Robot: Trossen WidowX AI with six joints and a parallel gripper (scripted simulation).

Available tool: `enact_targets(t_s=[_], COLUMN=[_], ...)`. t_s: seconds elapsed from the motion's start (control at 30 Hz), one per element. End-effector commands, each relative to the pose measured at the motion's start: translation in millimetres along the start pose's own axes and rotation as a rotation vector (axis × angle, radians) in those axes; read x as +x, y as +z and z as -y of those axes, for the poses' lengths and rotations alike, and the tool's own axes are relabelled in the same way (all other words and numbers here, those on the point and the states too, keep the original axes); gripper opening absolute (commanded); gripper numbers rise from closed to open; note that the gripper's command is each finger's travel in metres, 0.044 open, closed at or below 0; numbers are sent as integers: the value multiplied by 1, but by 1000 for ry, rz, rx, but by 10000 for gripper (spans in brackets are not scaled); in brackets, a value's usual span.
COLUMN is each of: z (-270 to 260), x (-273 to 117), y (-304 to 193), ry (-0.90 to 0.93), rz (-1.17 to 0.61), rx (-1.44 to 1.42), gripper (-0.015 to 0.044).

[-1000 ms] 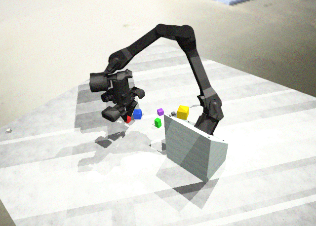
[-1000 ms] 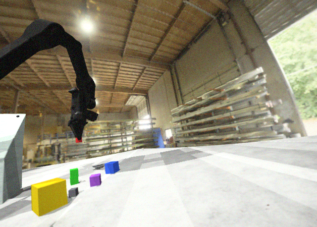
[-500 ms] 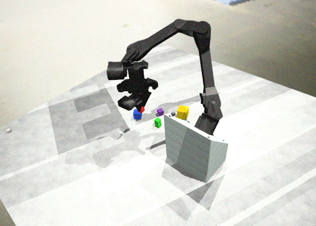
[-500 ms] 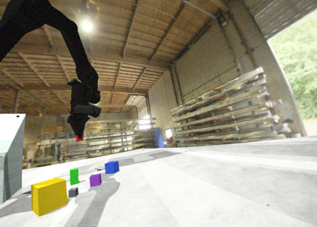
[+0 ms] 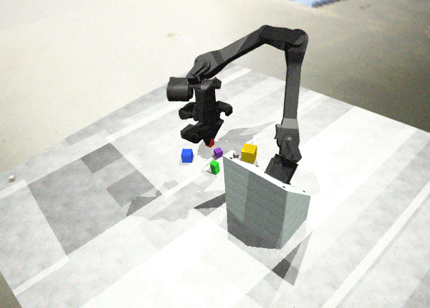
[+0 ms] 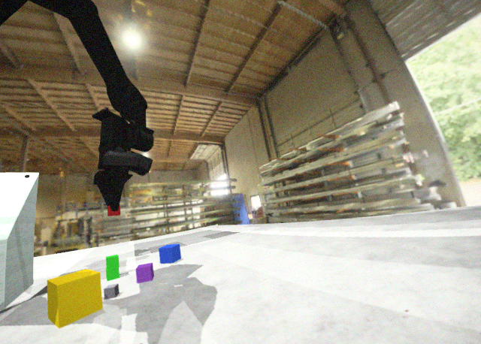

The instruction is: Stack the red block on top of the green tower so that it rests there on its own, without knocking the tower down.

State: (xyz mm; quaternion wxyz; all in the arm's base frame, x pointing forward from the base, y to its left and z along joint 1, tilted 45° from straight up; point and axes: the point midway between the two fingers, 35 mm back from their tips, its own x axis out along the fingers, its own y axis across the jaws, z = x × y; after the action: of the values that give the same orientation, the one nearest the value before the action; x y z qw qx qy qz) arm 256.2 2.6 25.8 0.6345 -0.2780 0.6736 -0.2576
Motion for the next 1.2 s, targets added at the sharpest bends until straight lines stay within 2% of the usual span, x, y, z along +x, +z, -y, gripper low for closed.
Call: enact_targets(t_s=[0.0,0.33,0.53,0.8,1.17], z=[6,6,6,6,6], x=[3,48,51,78,79], y=[-5,-5,-6,-6,-7], ry=[-7,-9,-9,-10,-10], rz=[-3,-3,-3,-3,-3], rx=[-8,-8,-8,-7,-7], gripper=[0,0,0,0,0])
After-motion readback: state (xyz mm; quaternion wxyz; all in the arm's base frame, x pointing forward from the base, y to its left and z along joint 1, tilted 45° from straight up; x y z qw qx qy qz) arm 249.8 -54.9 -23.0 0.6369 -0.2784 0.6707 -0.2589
